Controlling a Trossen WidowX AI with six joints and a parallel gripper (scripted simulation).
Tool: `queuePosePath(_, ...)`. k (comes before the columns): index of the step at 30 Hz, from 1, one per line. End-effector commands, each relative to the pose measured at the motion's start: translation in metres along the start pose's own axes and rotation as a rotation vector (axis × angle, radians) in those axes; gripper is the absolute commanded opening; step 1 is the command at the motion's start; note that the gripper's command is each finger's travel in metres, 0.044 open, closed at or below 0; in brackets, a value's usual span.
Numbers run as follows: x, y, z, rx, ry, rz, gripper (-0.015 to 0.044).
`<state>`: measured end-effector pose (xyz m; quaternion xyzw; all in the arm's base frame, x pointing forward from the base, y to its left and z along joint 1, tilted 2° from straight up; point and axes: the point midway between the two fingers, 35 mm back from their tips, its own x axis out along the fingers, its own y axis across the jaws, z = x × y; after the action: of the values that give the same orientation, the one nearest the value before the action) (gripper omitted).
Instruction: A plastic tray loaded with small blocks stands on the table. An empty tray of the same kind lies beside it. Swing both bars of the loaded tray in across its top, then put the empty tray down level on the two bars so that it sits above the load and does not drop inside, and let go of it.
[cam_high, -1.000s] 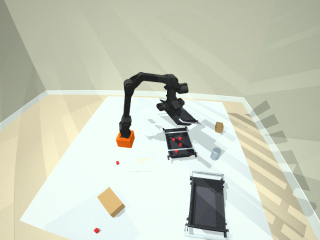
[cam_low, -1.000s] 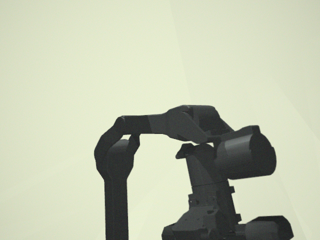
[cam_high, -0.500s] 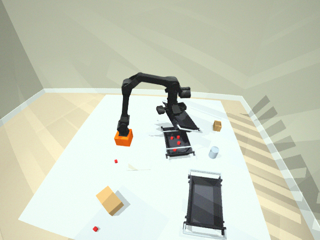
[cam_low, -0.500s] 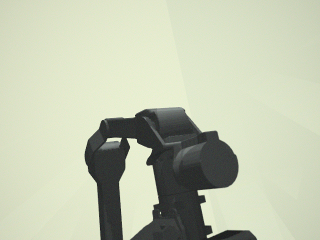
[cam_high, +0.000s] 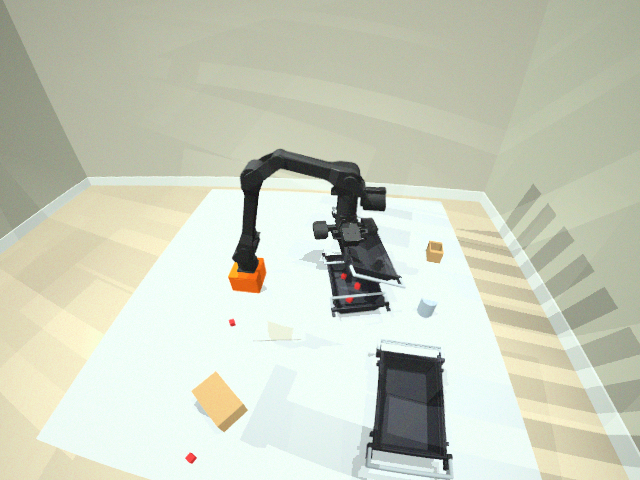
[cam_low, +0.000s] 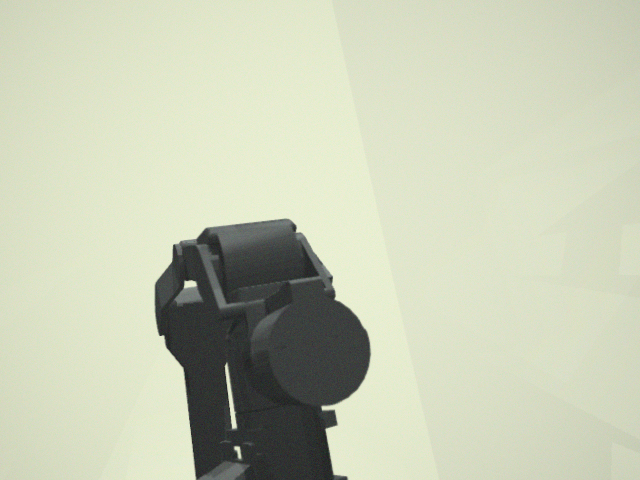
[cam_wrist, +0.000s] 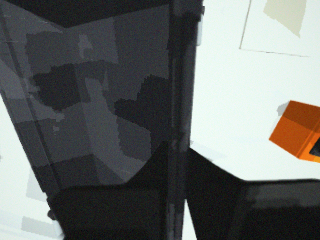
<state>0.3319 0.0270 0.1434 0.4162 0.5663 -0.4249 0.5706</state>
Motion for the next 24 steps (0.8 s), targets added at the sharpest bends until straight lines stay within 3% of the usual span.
queuePosePath(1, -0.0029, -0.0008, 0.0136, 0.029, -0.005, 0.011, 0.0000)
queuePosePath(24, -0.0029, -0.0015, 0.0162, 0.036, -0.005, 0.011, 0.0000)
